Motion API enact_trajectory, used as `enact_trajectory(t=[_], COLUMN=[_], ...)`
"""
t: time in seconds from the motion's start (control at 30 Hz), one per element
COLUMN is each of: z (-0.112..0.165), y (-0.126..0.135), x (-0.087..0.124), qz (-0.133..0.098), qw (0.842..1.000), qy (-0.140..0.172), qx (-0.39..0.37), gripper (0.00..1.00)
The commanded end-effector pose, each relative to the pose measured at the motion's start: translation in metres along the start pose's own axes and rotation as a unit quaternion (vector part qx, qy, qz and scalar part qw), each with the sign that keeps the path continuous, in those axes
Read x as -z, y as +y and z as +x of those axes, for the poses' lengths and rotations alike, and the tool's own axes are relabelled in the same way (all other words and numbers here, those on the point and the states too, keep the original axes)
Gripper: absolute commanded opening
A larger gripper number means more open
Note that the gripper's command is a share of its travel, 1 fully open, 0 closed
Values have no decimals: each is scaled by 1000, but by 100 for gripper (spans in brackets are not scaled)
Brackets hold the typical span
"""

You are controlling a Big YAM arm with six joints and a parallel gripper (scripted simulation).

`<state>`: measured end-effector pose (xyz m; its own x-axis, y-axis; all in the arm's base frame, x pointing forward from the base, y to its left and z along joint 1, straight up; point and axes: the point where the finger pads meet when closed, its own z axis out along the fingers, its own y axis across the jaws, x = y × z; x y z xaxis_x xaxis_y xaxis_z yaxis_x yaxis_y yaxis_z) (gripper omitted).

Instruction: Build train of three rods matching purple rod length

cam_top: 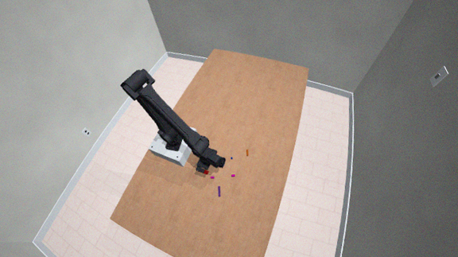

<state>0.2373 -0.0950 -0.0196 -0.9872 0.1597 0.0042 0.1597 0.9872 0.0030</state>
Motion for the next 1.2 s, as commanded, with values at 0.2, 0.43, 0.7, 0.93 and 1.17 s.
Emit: enact_trajectory(t=[0.2, 0.43, 0.7, 0.93, 1.17], z=[-11, -11, -27, -54, -71], y=[0, 0, -1, 24, 41], x=[3, 3, 9, 13, 14], qz=[5, 5, 7, 3, 1], qw=[1000, 1000, 1000, 996, 991], qy=[-15, -15, -25, -16, -17], qx=[-1, -1, -5, -83, -130], gripper=[100, 100, 100, 100, 100])
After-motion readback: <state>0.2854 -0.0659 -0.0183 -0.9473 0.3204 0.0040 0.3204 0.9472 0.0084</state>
